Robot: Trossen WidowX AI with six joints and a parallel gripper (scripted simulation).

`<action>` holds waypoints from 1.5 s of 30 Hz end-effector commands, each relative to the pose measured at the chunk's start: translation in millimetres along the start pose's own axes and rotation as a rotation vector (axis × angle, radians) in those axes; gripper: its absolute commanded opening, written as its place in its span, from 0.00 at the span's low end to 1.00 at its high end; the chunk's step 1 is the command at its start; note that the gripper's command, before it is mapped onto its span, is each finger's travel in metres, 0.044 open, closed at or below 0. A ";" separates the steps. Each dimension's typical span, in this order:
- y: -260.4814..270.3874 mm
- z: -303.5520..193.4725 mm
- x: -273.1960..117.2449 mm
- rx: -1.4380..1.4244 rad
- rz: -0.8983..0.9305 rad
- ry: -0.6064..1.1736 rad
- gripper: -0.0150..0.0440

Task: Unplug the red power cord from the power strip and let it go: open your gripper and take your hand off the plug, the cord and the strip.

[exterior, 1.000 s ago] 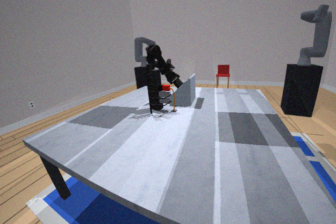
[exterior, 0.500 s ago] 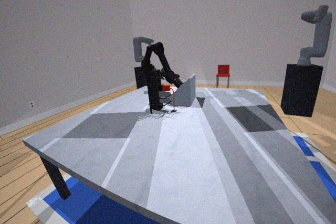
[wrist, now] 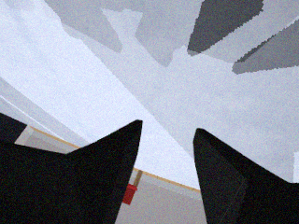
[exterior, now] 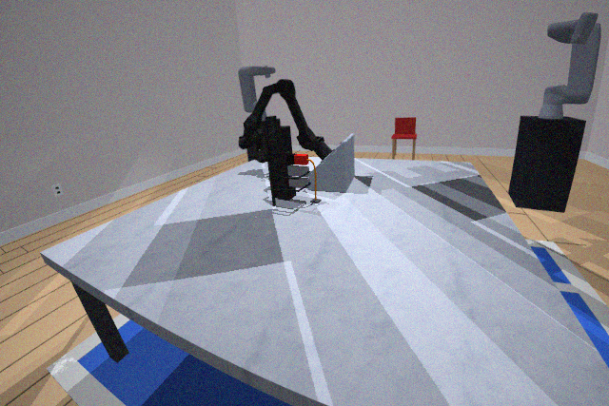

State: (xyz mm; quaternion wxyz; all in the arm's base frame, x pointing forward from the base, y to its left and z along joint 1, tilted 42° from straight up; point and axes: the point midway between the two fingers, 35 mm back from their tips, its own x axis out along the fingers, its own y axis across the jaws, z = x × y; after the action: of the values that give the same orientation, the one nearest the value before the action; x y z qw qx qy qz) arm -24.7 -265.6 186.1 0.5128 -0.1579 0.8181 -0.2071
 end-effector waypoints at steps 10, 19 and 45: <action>-23.7 121.6 -41.0 0.056 -0.138 -0.290 0.53; -14.3 185.1 -74.6 0.081 -0.157 -0.454 0.53; 135.7 345.0 -230.1 0.099 0.059 -0.967 0.53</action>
State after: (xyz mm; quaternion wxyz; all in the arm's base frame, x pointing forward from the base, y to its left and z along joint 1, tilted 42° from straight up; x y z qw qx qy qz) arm 360.3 -130.5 163.5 0.8289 -0.2029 0.4982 -0.1536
